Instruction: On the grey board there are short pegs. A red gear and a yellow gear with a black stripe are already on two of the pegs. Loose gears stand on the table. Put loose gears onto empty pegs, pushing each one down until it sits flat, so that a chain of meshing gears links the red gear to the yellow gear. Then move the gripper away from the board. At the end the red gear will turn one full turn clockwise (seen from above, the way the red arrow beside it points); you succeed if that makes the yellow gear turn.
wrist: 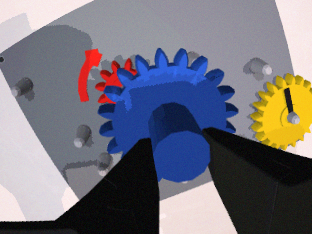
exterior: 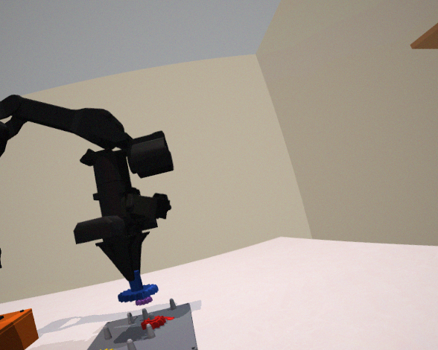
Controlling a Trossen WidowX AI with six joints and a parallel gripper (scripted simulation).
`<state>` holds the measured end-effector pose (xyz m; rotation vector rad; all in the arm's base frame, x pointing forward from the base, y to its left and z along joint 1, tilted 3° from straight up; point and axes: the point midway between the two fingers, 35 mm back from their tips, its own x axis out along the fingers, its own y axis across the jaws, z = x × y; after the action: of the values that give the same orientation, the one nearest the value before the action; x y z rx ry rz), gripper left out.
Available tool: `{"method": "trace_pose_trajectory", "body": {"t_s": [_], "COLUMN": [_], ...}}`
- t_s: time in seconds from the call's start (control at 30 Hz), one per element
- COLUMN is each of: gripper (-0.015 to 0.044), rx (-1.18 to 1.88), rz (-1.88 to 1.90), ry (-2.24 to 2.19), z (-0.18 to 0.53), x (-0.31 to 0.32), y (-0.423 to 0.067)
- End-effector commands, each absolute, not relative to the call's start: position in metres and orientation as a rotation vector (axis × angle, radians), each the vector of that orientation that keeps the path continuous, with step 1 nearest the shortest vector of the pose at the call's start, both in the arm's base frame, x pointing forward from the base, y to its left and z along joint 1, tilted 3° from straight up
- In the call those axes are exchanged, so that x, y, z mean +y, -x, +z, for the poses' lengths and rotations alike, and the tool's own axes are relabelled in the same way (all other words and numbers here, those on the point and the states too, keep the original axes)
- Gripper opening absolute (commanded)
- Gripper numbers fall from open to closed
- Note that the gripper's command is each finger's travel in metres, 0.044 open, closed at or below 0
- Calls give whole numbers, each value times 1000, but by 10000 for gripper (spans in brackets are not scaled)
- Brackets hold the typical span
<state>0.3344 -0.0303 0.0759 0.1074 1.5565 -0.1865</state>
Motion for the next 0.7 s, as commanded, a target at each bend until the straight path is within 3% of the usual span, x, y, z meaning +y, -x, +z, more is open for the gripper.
{"method": "trace_pose_trajectory", "body": {"t_s": [0.0,0.67], "gripper": [0,0], "rx": [1550,1551], "rz": [-188,-187], "ry": [-101,-98], "z": [73,67], "x": [-42,-59], "y": [-340,-344]}}
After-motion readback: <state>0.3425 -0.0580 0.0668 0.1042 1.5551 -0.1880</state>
